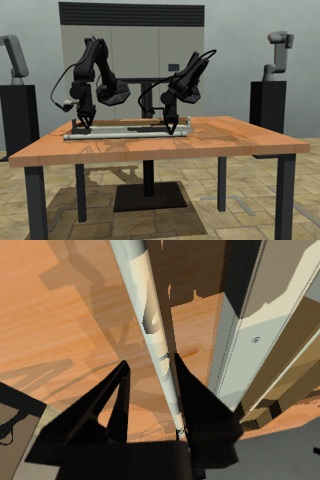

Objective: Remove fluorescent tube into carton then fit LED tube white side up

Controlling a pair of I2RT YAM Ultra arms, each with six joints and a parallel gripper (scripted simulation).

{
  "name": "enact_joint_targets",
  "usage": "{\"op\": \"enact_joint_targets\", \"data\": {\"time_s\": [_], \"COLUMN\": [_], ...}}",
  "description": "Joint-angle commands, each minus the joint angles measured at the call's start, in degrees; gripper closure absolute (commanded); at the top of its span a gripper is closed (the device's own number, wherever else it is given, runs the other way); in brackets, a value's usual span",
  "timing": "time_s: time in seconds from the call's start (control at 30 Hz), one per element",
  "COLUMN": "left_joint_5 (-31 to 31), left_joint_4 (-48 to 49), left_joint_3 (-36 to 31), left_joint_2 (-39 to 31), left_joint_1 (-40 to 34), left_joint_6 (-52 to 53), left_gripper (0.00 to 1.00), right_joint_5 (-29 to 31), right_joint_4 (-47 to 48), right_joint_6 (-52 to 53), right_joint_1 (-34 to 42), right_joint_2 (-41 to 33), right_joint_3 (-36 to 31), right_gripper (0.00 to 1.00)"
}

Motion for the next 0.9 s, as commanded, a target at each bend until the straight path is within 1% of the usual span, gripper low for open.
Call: {"op": "enact_joint_targets", "data": {"time_s": [0.0, 0.07, 0.2, 0.3, 0.37, 0.43, 0.47, 0.53, 0.63, 0.67, 0.7, 0.77, 0.83, 0.87], "left_joint_5": [0.7, 0.7, 0.7, 0.7, 0.7, 0.7, 0.7, 0.7, 0.7, 0.7, 0.7, 0.7, 0.7, 0.7], "left_joint_4": [-0.3, -0.3, -0.3, -0.3, -0.3, -0.3, -0.3, -0.3, -0.3, -0.3, -0.3, -0.3, -0.3, -0.3], "left_joint_3": [1.2, 1.2, 1.2, 1.2, 1.2, 1.2, 1.2, 1.2, 1.2, 1.2, 1.2, 1.2, 1.2, 1.2], "left_joint_2": [-0.3, -0.3, -0.3, -0.3, -0.3, -0.3, -0.3, -0.3, -0.3, -0.3, -0.3, -0.3, -0.3, -0.3], "left_joint_1": [-1.6, -1.6, -1.6, -1.6, -1.6, -1.6, -1.6, -1.6, -1.6, -1.6, -1.6, -1.6, -1.6, -1.6], "left_joint_6": [0.6, 0.6, 0.6, 0.6, 0.6, 0.6, 0.6, 0.6, 0.6, 0.6, 0.6, 0.6, 0.6, 0.6], "left_gripper": [0.89, 0.89, 0.89, 0.89, 0.89, 0.89, 0.89, 0.89, 0.89, 0.89, 0.89, 0.89, 0.89, 0.89], "right_joint_5": [-2.6, -2.6, -6.3, -7.1, -6.7, -4.6, -4.6, -4.6, -4.6, -4.6, -4.4, -4.3, -4.1, -4.0], "right_joint_4": [6.4, 6.4, 14.2, 15.9, 15.3, 14.2, 14.2, 14.2, 14.3, 12.6, 15.8, 16.6, 17.1, 17.2], "right_joint_6": [-3.3, -3.3, -7.0, -7.2, -6.3, -4.9, -4.9, -4.9, -4.9, -5.3, -4.8, -4.7, -4.7, -4.6], "right_joint_1": [-3.0, -3.0, -6.1, -7.7, -7.4, -8.4, -8.4, -8.4, -8.5, -8.1, -6.9, -6.7, -7.2, -6.7], "right_joint_2": [-3.5, -3.5, -6.7, -8.2, -8.3, -8.6, -9.0, -8.6, -8.7, -7.1, -5.4, -5.0, -4.3, -3.8], "right_joint_3": [-4.1, -4.1, -10.8, -13.9, -13.9, -14.1, -14.7, -12.7, -12.6, -13.0, -15.0, -14.0, -15.3, -13.5], "right_gripper": [0.51, 0.51, 0.51, 0.51, 0.51, 0.51, 0.51, 0.51, 0.51, 0.51, 0.51, 0.51, 0.51, 0.51]}}
